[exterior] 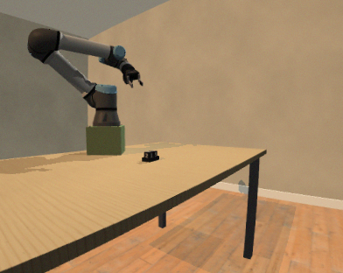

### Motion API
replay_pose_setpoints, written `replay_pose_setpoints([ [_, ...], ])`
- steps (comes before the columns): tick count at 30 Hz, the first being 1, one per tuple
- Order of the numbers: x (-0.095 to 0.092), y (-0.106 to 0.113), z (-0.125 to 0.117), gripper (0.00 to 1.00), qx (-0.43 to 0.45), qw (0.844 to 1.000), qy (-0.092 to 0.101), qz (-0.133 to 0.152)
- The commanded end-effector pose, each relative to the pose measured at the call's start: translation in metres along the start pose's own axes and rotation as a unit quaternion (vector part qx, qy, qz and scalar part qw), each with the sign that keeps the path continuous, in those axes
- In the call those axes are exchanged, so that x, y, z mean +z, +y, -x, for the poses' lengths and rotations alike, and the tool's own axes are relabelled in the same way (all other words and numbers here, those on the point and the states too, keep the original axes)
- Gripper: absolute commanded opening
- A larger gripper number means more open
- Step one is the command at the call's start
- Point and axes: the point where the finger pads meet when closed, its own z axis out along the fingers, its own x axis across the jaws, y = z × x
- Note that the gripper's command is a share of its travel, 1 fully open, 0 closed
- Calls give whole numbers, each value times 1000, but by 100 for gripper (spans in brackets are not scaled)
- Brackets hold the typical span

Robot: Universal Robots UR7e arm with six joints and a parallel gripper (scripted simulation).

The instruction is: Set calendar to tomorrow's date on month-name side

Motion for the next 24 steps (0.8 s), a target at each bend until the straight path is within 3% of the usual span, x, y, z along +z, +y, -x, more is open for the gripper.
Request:
replay_pose_setpoints([
  [1, 0, 0, 0, 100, 0, 1000, 0, 0],
  [24, 0, 0, 0, 100, 4, 1000, -2, -1],
])
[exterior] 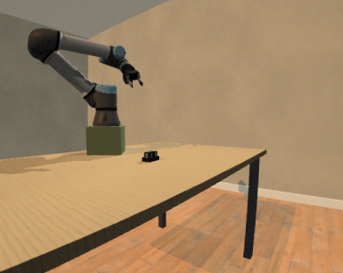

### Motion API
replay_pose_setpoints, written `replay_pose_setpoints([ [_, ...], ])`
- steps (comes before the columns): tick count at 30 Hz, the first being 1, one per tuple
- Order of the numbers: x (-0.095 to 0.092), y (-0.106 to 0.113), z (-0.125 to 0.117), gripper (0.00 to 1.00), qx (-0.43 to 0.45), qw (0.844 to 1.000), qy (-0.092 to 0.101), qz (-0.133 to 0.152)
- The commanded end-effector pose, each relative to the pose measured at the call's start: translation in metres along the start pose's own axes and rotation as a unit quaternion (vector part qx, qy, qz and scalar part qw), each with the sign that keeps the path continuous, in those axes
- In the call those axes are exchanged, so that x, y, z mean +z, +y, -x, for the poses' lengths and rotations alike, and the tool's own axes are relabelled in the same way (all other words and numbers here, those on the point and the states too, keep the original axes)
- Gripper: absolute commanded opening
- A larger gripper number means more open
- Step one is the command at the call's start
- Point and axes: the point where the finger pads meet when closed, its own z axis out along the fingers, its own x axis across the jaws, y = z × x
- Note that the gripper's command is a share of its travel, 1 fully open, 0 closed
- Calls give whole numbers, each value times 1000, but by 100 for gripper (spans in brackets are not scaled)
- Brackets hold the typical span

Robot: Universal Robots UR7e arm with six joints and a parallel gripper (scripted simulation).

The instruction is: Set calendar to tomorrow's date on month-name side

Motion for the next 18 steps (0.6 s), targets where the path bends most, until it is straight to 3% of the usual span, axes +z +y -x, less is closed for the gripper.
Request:
replay_pose_setpoints([
  [1, 0, 0, 0, 100, 5, 1000, -3, -1],
  [10, 4, -4, -1, 100, 34, 999, -19, -6],
  [18, 14, -12, -4, 100, 109, 992, -62, -15],
])
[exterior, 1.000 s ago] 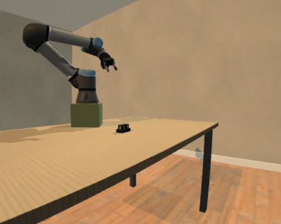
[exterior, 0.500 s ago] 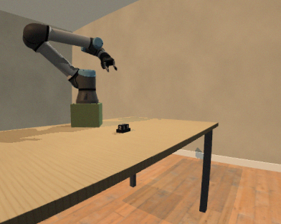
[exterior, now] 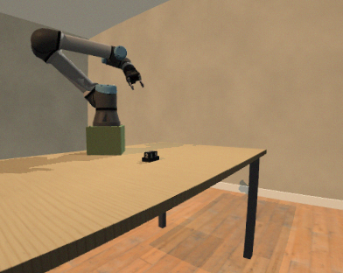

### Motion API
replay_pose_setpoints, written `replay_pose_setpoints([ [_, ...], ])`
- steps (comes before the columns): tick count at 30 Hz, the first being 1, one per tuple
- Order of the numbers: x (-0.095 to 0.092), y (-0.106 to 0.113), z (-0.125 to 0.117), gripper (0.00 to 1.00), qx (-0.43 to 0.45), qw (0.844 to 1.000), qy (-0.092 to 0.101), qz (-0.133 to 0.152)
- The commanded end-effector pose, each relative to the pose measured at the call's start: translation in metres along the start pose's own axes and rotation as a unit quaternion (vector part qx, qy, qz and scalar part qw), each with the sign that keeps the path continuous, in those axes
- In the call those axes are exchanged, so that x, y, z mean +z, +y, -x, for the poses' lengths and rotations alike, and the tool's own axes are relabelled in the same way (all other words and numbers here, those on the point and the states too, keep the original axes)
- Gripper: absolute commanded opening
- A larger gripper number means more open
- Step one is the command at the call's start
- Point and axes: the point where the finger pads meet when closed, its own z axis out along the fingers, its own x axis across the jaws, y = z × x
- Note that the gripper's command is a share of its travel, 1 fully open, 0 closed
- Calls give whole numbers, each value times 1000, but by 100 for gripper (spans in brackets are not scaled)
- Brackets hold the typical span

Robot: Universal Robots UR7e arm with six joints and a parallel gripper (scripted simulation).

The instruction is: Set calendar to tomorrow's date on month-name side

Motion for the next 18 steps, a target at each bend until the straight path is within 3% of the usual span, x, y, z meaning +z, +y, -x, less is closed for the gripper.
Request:
replay_pose_setpoints([
  [1, 8, -7, -2, 100, 61, 998, -35, -6],
  [7, 19, -15, -5, 100, 138, 987, -77, -11],
  [9, 19, -15, -5, 100, 138, 987, -77, -11],
  [12, 26, -20, -7, 100, 190, 976, -105, -13],
  [18, 37, -26, -10, 100, 256, 956, -140, -12],
])
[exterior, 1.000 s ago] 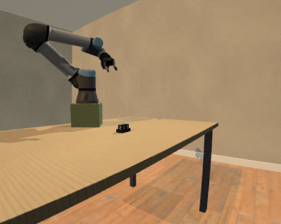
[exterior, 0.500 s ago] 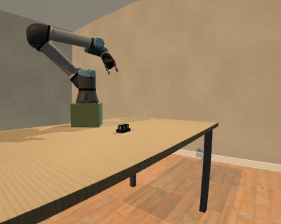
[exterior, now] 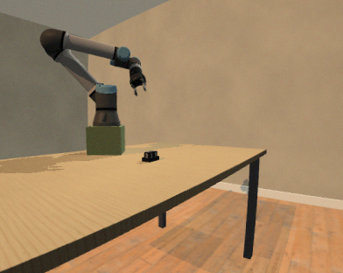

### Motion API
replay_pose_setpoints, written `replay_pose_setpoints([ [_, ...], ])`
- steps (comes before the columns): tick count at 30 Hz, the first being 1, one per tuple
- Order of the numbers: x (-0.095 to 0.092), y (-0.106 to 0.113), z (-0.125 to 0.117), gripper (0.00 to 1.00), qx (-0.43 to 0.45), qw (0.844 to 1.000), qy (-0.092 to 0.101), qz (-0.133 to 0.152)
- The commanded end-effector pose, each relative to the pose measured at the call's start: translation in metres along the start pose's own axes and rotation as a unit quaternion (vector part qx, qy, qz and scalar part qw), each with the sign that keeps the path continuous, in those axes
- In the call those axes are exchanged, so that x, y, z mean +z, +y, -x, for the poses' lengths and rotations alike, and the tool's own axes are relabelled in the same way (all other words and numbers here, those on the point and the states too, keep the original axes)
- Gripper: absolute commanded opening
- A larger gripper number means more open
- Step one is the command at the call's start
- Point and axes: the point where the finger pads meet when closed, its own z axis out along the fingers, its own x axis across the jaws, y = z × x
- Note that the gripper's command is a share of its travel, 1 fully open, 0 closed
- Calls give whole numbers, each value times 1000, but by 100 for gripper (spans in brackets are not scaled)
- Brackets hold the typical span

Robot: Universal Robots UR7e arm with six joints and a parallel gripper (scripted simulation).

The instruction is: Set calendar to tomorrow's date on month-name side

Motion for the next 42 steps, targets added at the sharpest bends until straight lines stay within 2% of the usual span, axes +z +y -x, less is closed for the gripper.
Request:
replay_pose_setpoints([
  [1, 11, -8, -4, 100, 77, 996, -40, 2],
  [5, 19, -13, -6, 100, 127, 990, -65, 4],
  [8, 20, -13, -6, 100, 134, 989, -68, 4],
  [10, 28, -17, -8, 100, 183, 979, -91, 8],
  [11, 28, -18, -9, 100, 184, 979, -92, 8],
  [17, 42, -23, -12, 100, 262, 956, -128, 16],
  [18, 42, -23, -12, 100, 263, 956, -128, 16],
  [19, 46, -25, -14, 100, 287, 948, -139, 19],
  [20, 47, -25, -14, 100, 290, 947, -140, 19],
  [23, 54, -28, -16, 100, 332, 930, -158, 25],
  [25, 54, -28, -16, 100, 332, 930, -158, 25],
  [26, 57, -29, -17, 100, 344, 924, -163, 27],
  [27, 62, -30, -18, 100, 371, 912, -175, 31],
  [30, 68, -31, -20, 100, 398, 898, -186, 36],
  [34, 78, -34, -23, 100, 449, 868, -206, 45],
  [35, 79, -34, -23, 100, 452, 867, -207, 46],
  [36, 83, -34, -24, 100, 471, 854, -215, 50],
  [39, 91, -35, -26, 100, 502, 833, -227, 57],
  [42, 91, -35, -26, 100, 504, 831, -228, 57],
])
